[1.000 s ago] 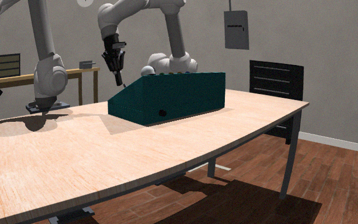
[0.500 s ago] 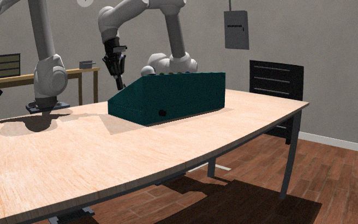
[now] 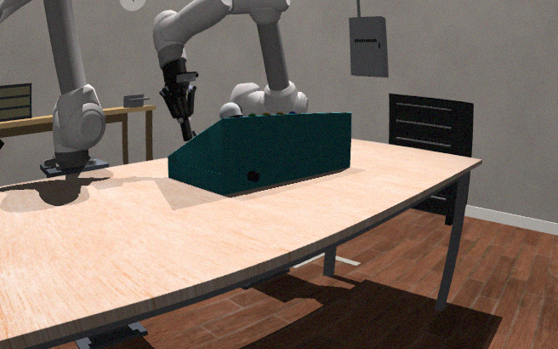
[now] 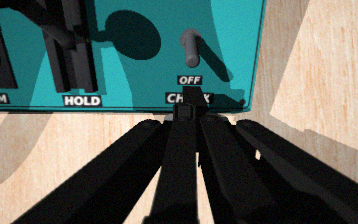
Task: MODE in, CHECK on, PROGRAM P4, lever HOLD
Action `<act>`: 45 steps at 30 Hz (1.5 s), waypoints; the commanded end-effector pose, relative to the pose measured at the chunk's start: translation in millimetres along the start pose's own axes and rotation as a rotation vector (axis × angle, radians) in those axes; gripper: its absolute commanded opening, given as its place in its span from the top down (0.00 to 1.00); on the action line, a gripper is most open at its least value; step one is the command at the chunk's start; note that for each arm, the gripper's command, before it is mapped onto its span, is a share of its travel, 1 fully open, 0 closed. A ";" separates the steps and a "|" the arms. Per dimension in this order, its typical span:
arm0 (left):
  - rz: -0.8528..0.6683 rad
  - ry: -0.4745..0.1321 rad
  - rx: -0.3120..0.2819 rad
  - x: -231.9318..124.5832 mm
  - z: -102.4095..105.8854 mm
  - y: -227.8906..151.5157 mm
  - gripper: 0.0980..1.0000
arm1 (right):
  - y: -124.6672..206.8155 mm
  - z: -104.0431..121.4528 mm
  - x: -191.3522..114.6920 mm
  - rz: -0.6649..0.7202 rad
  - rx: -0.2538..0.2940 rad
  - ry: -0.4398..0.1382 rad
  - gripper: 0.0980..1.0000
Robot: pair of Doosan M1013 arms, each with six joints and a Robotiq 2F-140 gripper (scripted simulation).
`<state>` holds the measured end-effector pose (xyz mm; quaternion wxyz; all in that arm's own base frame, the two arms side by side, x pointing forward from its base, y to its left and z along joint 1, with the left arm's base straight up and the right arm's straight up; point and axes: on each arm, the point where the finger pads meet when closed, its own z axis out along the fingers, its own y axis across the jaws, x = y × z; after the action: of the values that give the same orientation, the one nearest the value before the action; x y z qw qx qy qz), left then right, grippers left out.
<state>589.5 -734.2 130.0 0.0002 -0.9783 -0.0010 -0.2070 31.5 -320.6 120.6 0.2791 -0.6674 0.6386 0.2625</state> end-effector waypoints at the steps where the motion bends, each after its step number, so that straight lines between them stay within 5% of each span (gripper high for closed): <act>1: 0.000 0.002 -0.002 1.1 -1.5 0.4 1.00 | -0.1 -0.5 0.0 0.000 0.000 0.001 0.00; 45: 0.000 0.002 -0.002 4.8 -1.6 0.5 1.00 | -0.1 -0.5 0.0 0.000 0.000 0.001 0.00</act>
<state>591.6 -734.3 131.0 0.0002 -0.9783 -0.0009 -0.2070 31.5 -320.6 120.6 0.2791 -0.6674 0.6386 0.2625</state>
